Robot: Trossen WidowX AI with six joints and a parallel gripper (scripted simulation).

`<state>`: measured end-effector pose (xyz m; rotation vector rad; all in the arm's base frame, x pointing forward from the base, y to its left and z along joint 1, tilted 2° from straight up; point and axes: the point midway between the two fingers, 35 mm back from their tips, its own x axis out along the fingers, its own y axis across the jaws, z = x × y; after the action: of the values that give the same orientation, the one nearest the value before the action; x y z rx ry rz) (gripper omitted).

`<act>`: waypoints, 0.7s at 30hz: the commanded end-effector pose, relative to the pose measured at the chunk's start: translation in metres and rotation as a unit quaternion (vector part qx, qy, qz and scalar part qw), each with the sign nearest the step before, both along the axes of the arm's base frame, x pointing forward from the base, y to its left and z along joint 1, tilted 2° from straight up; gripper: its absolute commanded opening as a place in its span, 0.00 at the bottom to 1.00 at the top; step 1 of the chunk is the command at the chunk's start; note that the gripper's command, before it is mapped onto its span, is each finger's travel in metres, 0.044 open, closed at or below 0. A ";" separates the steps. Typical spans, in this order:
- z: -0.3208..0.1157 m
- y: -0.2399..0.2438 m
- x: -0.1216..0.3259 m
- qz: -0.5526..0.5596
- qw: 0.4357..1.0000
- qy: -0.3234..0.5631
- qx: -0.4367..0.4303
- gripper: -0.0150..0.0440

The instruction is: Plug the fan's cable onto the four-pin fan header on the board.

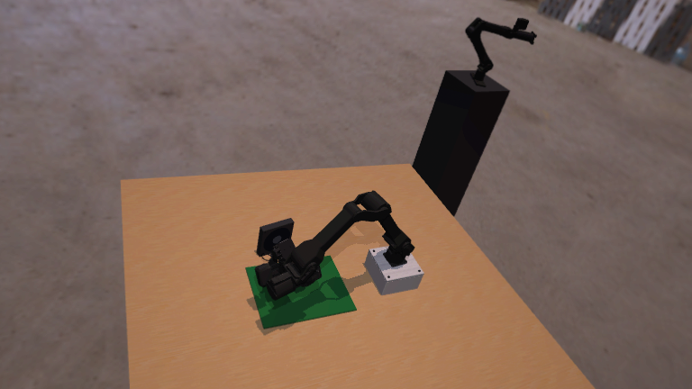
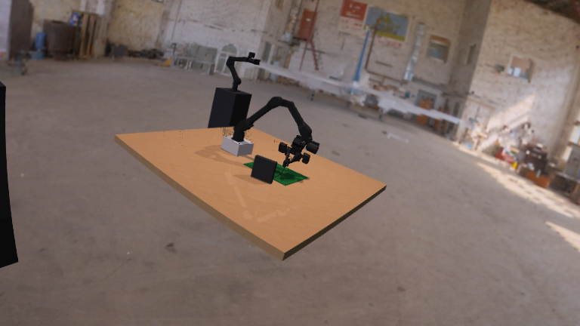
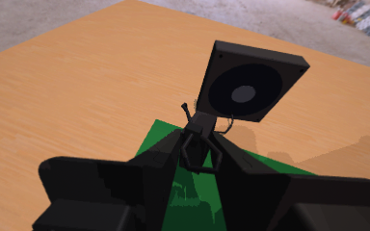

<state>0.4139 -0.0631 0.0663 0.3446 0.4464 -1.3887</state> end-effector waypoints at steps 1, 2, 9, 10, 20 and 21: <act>0.000 0.003 -0.002 0.004 1.000 -0.009 -0.026 0.25; 0.000 0.003 -0.002 0.005 0.999 -0.012 -0.032 0.25; 0.004 0.010 -0.002 0.016 0.996 -0.034 -0.077 0.25; 0.004 0.011 -0.003 0.018 0.996 -0.038 -0.083 0.25; 0.010 0.022 -0.004 0.036 0.986 -0.073 -0.143 0.25; 0.010 0.023 -0.004 0.038 0.985 -0.076 -0.148 0.25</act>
<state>0.4121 -0.0423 0.0766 0.2048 0.1566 -1.3310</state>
